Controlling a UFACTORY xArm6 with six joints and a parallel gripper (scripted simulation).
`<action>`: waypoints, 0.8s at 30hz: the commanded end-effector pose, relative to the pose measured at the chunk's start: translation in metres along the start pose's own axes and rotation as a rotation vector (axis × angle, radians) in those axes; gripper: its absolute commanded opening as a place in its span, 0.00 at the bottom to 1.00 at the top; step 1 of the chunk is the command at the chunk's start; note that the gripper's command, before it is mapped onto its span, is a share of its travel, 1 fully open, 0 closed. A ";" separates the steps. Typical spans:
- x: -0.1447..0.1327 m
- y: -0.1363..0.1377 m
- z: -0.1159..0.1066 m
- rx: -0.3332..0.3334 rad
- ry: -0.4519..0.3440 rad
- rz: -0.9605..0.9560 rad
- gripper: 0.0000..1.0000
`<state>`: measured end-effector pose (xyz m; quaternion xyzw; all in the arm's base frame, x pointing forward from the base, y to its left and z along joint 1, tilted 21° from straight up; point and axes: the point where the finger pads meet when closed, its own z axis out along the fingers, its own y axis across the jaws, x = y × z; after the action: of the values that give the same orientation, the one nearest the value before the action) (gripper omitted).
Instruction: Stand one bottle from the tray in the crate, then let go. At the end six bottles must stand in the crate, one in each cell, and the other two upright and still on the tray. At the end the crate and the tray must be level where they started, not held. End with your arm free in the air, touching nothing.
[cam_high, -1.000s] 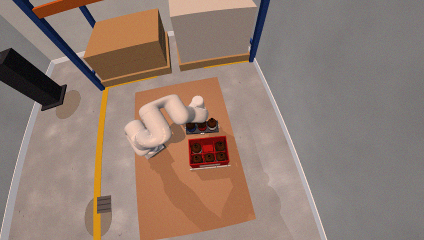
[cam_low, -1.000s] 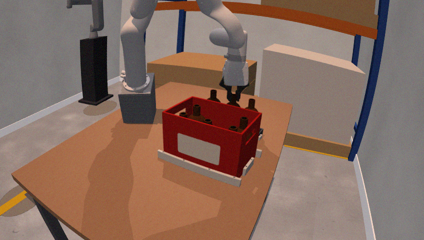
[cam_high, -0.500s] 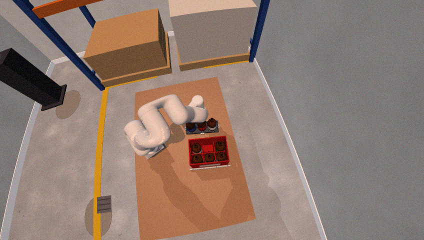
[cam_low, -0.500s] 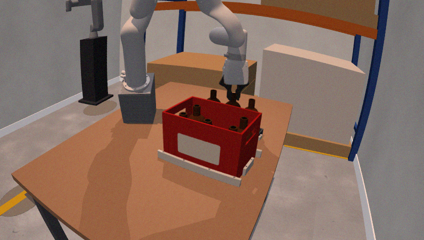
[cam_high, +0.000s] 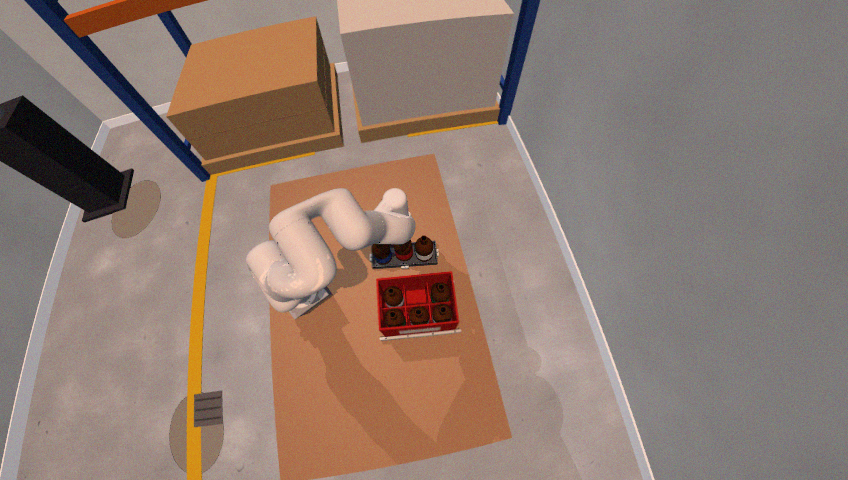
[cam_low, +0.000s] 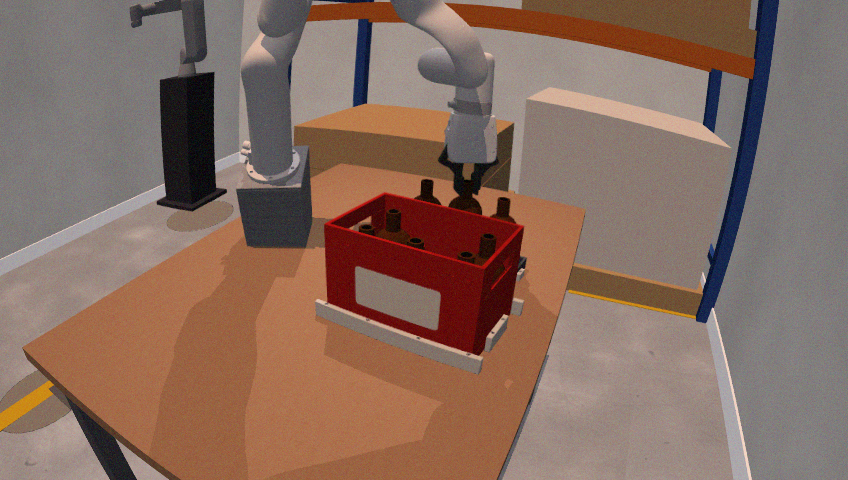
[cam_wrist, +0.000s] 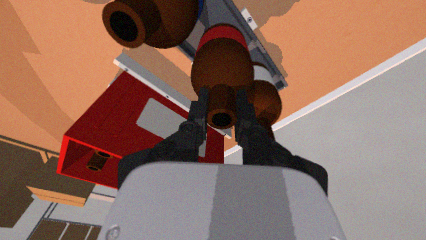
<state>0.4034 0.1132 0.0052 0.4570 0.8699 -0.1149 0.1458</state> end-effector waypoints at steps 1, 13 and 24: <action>0.000 0.001 -0.006 -0.004 0.000 0.001 0.00; -0.001 0.000 -0.017 -0.004 0.000 0.001 0.00; -0.001 -0.001 -0.022 -0.004 0.000 0.001 0.00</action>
<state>0.3988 0.1186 0.0245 0.4570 0.8699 -0.1149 0.1458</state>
